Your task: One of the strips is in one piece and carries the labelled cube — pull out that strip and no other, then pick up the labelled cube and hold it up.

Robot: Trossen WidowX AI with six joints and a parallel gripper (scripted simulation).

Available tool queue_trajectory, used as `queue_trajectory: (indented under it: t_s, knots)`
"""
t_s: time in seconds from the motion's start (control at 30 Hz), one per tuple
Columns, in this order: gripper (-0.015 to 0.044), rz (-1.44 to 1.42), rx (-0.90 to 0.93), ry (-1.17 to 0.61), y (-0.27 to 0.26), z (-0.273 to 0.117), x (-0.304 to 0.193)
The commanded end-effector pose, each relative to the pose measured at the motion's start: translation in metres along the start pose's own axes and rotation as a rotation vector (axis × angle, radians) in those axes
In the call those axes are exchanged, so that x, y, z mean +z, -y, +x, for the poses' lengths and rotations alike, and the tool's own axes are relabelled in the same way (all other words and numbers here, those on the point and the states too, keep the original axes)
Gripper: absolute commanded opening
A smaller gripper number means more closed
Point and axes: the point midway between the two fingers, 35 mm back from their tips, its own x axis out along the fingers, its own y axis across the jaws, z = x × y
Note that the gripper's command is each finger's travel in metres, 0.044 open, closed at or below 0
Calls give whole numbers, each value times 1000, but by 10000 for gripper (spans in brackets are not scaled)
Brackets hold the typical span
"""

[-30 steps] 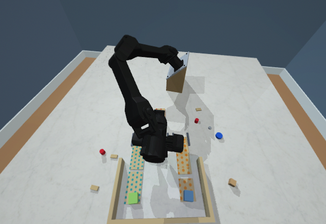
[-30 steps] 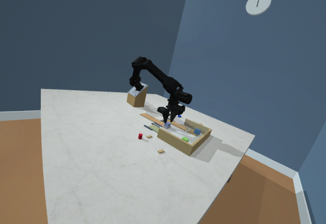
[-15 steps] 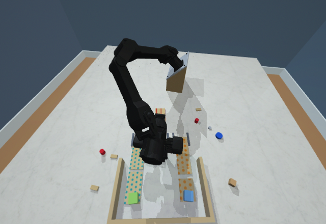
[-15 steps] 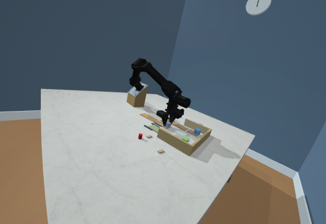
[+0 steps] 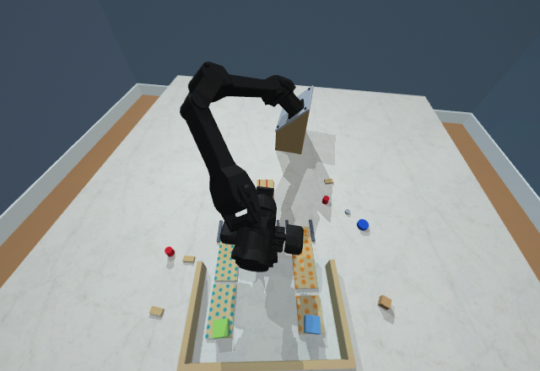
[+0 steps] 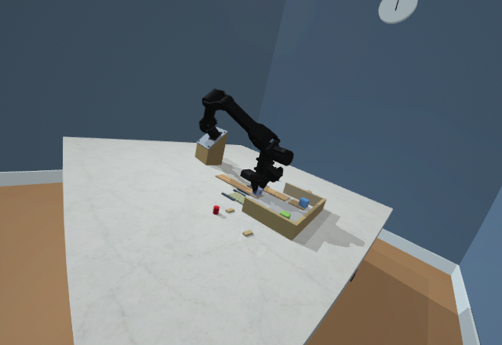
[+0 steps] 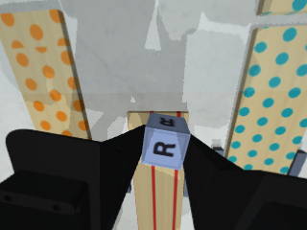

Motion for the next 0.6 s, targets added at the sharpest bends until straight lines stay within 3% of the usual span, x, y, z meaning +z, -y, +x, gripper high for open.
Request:
queue_trajectory:
  t_s: [0.0, 0.57]
  knots:
    - [0, -3, 1, -1, -2, -8, -9]
    - [0, -9, -1, -5, -8, -41, -60]
